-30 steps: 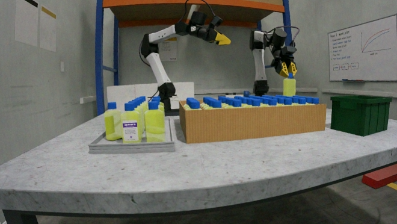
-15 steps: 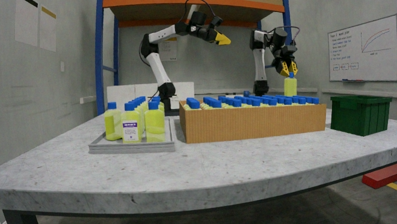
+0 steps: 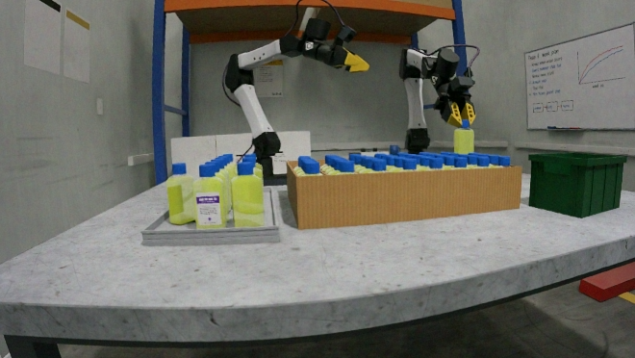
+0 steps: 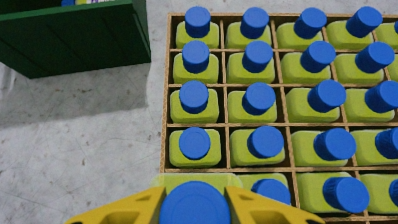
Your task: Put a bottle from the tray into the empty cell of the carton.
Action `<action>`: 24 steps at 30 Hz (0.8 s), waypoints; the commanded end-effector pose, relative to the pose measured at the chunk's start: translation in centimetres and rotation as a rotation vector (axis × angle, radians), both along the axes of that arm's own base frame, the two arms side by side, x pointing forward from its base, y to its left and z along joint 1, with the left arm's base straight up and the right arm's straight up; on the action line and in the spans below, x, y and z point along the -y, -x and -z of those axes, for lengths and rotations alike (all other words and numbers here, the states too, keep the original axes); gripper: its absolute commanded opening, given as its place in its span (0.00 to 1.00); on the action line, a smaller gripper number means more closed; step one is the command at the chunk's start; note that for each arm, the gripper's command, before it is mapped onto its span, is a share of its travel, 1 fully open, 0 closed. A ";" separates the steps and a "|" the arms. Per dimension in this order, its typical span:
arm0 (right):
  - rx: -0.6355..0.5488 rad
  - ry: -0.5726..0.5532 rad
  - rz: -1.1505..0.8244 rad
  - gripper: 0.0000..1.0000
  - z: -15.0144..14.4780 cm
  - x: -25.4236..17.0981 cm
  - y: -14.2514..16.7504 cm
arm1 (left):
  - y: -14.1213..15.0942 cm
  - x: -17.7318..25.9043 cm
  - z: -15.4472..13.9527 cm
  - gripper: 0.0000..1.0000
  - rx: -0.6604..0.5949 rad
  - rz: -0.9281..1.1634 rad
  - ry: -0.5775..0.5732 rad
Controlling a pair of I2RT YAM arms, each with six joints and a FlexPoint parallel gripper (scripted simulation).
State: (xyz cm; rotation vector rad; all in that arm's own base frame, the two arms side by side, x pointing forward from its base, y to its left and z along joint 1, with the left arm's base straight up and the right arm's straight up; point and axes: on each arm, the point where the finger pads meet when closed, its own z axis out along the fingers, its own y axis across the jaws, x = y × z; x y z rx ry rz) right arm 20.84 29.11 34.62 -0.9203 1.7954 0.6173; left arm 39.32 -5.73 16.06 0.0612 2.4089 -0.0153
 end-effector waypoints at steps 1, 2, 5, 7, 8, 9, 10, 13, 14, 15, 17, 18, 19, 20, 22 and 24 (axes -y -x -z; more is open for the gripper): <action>0.026 -0.031 -0.024 0.86 -1.8 -0.4 0.3 | -0.8 0.8 -2.9 0.16 0.098 0.022 0.022; 0.026 -0.031 -0.024 0.86 -1.8 -0.4 0.3 | -0.8 0.8 -2.9 0.16 0.098 0.022 0.022; 0.026 -0.031 -0.024 0.86 -1.8 -0.4 0.3 | -0.9 0.7 -2.9 0.16 0.087 0.016 0.018; 0.026 -0.031 -0.024 0.86 -1.8 -0.4 0.3 | -1.0 0.6 -2.4 0.16 0.038 -0.001 0.006; 0.026 -0.031 -0.024 0.86 -1.8 -0.4 0.3 | -1.0 0.5 -2.0 0.16 0.021 -0.006 -0.001; 0.026 -0.031 -0.024 0.86 -1.8 -0.4 0.3 | -1.0 0.5 -2.0 0.16 0.021 -0.006 -0.001; 0.026 -0.031 -0.024 0.86 -1.8 -0.4 0.3 | -1.0 0.5 -2.0 0.16 0.021 -0.006 -0.001; 0.026 -0.031 -0.024 0.86 -1.8 -0.4 0.3 | -0.8 0.2 -2.5 0.16 0.059 -0.008 0.000; 0.026 -0.031 -0.024 0.86 -1.8 -0.4 0.3 | -0.9 0.1 -2.9 0.16 0.076 -0.009 0.004; 0.026 -0.031 -0.024 0.86 -1.8 -0.4 0.3 | -0.7 0.0 -2.6 0.16 0.072 -0.010 0.002; 0.026 -0.031 -0.024 0.86 -1.8 -0.4 0.3 | -0.5 -0.1 -2.1 0.16 0.071 -0.013 0.001; 0.026 -0.031 -0.024 0.86 -1.8 -0.4 0.3 | -0.6 -0.2 -2.1 0.16 0.075 -0.014 0.001; 0.026 -0.031 -0.024 0.86 -1.8 -0.4 0.3 | -0.7 -0.2 -2.1 0.16 0.081 -0.016 0.002; 0.026 -0.031 -0.024 0.86 -1.8 -0.4 0.3 | -0.8 -0.3 -2.1 0.16 0.087 -0.017 0.003; 0.026 -0.031 -0.024 0.86 -1.8 -0.4 0.3 | -0.9 -0.3 -1.8 0.16 0.095 -0.017 0.004; 0.026 -0.031 -0.024 0.86 -1.8 -0.4 0.3 | -0.8 -0.3 -1.5 0.16 0.100 -0.018 0.004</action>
